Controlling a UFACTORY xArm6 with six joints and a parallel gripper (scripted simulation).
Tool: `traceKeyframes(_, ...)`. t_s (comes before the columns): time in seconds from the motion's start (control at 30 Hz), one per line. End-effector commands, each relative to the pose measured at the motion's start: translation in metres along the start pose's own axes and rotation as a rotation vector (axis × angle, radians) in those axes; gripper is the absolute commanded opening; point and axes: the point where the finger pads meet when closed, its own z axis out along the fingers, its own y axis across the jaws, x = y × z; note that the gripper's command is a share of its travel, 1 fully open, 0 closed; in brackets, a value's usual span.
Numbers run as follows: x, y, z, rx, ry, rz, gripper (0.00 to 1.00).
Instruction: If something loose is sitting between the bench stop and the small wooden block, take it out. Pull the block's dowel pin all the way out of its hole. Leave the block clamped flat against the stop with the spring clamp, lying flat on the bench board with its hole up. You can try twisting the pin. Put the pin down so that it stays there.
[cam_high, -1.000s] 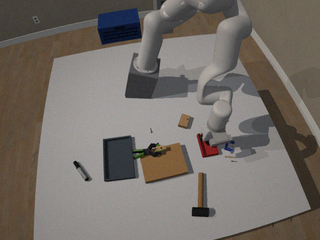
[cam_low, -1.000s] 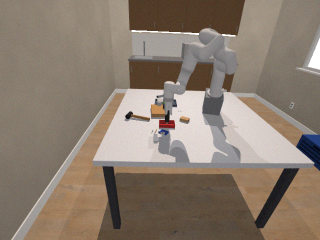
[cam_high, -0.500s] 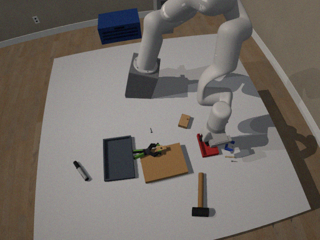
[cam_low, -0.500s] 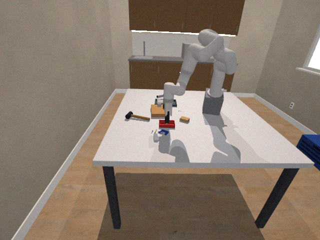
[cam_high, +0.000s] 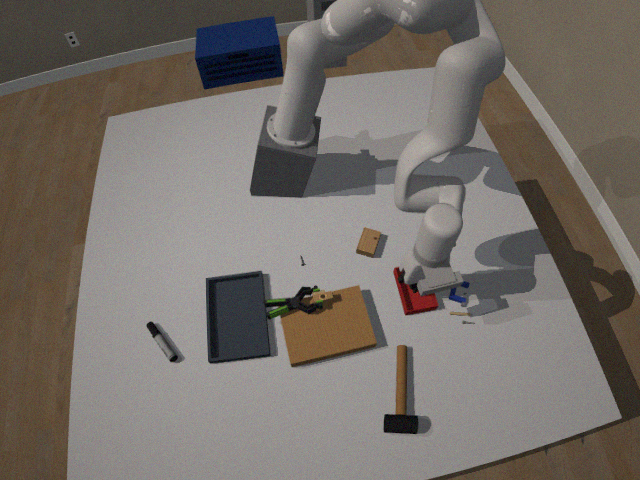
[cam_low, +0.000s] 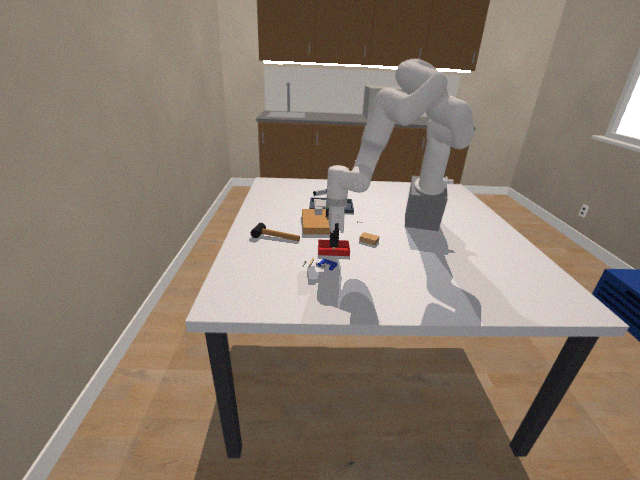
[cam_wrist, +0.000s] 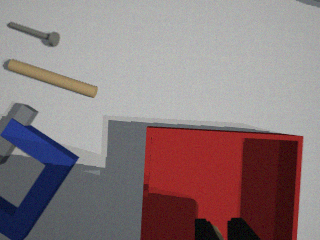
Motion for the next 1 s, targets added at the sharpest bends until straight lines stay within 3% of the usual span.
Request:
traceKeyframes(0.0,0.0017,-0.0009,-0.001,0.002,0.004,0.0,0.0)
traceKeyframes(0.43,0.0017,-0.0009,-0.001,0.002,0.004,0.0,0.0)
traceKeyframes(0.47,0.0017,-0.0009,-0.001,0.002,0.004,0.0,0.28)
traceKeyframes(0.97,0.0017,-0.0009,-0.001,0.002,0.004,0.0,0.28)
